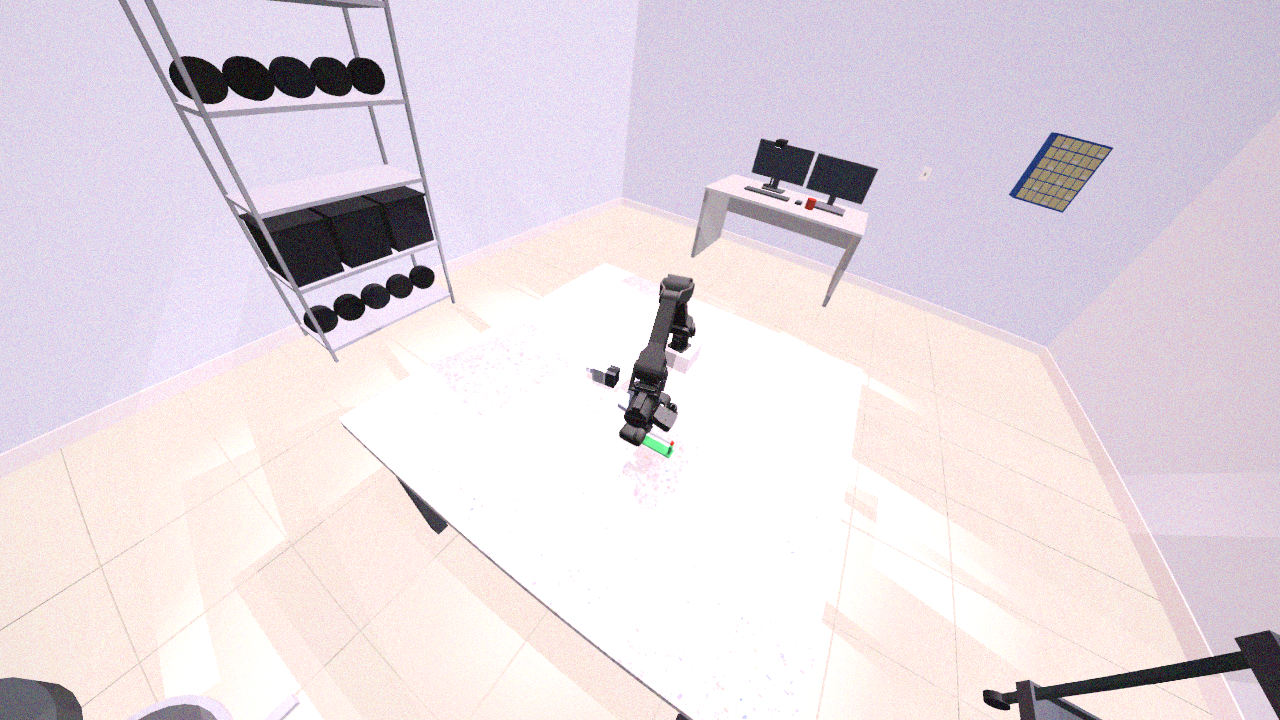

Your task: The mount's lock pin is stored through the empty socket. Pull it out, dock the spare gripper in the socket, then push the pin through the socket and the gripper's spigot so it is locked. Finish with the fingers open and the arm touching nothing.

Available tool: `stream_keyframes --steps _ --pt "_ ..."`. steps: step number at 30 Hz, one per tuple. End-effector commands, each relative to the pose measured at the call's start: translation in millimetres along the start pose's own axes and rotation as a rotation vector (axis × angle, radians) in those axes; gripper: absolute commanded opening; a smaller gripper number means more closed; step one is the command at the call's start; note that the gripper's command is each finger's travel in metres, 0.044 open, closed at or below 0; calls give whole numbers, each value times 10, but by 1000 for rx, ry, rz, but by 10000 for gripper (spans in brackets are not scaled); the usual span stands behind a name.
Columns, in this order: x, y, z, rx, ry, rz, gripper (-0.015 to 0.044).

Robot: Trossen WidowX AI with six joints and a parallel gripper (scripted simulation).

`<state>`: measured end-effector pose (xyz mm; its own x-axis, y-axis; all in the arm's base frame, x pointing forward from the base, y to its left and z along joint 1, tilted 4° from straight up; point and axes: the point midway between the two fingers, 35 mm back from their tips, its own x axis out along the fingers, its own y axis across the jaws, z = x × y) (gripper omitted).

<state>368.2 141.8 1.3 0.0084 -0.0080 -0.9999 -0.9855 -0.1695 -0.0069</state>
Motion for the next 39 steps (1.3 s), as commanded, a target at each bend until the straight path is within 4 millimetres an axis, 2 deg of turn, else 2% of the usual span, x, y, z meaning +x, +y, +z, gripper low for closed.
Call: stream_keyframes --steps 1,17,29,33,34,39 --pt "58 4 -8 -5 0 0 0" --pt "34 2 -1 0 -1 -3 0" --pt "34 2 -1 0 -1 -3 315" --pt "-82 12 6 0 -1 -2 420" --pt "-97 23 4 0 0 3 440" --pt "-175 50 4 -2 3 14 440"
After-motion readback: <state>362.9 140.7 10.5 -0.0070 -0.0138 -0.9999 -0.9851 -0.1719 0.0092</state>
